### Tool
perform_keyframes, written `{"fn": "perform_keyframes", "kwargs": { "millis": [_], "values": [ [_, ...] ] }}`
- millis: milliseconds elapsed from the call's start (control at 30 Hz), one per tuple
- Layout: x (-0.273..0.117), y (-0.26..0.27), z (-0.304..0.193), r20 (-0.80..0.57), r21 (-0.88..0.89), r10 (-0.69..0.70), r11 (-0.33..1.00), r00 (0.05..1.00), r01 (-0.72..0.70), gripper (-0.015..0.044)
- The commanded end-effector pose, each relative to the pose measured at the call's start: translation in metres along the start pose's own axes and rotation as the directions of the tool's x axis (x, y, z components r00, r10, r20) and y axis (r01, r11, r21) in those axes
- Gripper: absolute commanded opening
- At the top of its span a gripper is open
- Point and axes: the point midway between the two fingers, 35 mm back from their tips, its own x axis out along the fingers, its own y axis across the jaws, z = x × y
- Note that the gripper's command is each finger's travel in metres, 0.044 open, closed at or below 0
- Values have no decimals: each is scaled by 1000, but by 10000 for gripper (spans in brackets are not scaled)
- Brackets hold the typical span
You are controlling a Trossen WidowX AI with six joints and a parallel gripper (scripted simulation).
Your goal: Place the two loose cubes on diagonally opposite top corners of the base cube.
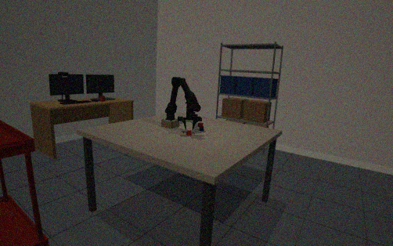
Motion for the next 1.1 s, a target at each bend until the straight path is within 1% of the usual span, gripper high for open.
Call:
{"fn": "perform_keyframes", "kwargs": {
  "millis": [0, 533, 733, 900, 1067],
  "values": [
    [8, -1, -3, -12, 5, -1, 1000, 1000, 1, 265],
    [32, -1, -4, -12, 5, -1, 1000, 1000, 1, 265],
    [32, -1, -4, -12, 5, -1, 1000, 1000, 1, 107],
    [30, -1, -4, -12, 5, -1, 1000, 1000, 1, 105],
    [15, 0, -1, -12, 5, -1, 1000, 1000, 1, 105]
  ]
}}
